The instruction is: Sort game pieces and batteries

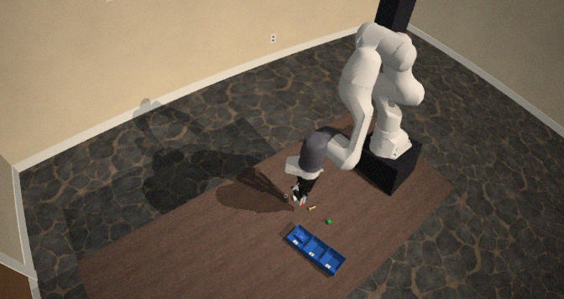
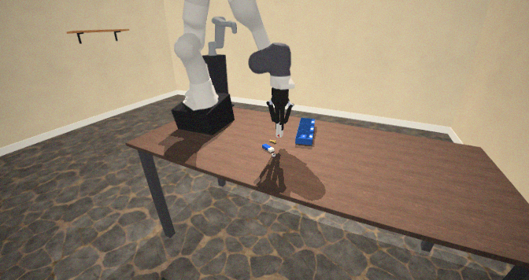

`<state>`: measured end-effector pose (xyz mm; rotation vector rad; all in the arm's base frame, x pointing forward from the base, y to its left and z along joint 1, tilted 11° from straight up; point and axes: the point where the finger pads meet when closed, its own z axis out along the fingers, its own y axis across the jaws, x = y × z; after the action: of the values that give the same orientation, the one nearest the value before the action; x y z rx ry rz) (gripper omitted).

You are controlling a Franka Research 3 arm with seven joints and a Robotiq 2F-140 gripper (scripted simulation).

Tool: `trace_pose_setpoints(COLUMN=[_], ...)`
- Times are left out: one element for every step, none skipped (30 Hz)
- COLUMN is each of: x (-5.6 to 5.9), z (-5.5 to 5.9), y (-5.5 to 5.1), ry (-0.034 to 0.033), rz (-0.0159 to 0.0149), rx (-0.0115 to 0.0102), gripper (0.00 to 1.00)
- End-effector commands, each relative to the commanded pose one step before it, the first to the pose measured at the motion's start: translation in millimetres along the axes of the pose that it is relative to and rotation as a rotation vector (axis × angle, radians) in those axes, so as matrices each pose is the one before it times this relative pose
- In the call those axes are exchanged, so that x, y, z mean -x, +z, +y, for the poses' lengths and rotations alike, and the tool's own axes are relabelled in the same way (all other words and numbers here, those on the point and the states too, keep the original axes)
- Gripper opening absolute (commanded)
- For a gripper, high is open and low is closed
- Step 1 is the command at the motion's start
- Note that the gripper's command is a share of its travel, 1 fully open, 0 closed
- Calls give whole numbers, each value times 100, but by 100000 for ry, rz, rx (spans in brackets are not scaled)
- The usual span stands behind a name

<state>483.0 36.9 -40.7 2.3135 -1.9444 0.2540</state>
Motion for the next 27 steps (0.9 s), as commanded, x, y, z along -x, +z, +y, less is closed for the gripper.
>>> trace_pose_setpoints(x=[-90,0,0,0,0,0,0,0,0,0,0,0,0,0,0,-29,101,0,0,18,0,502,502,502,502,502,502], z=[159,0,0,0,0,0,0,0,0,0,0,0,0,0,0,94,-222,0,0,-40,0,-329,-329,-329,-329,-329,-329], y=[18,0,0,0,0,0,0,0,0,0,0,0,0,0,0,-317,-317,0,0,-57,0,0,0,0,0,0,0], ry=[635,0,0,0,0,0,0,0,0,0,0,0,0,0,0,0,0,0,0,0,0,0,0,0,0,0,0], rz=[65,0,0,0,0,0,0,0,0,0,0,0,0,0,0,0,0,0,0,0,0,0,0,0,0,0,0], rx=[293,0,0,0,0,0,0,0,0,0,0,0,0,0,0,0,0,0,0,0,0,0,0,0,0,0,0], gripper=[3,3,3,3,3,3,3,3,3,3,3,3,3,3,3,3,3,3,3,3,3,3,3,3,3,3,3])
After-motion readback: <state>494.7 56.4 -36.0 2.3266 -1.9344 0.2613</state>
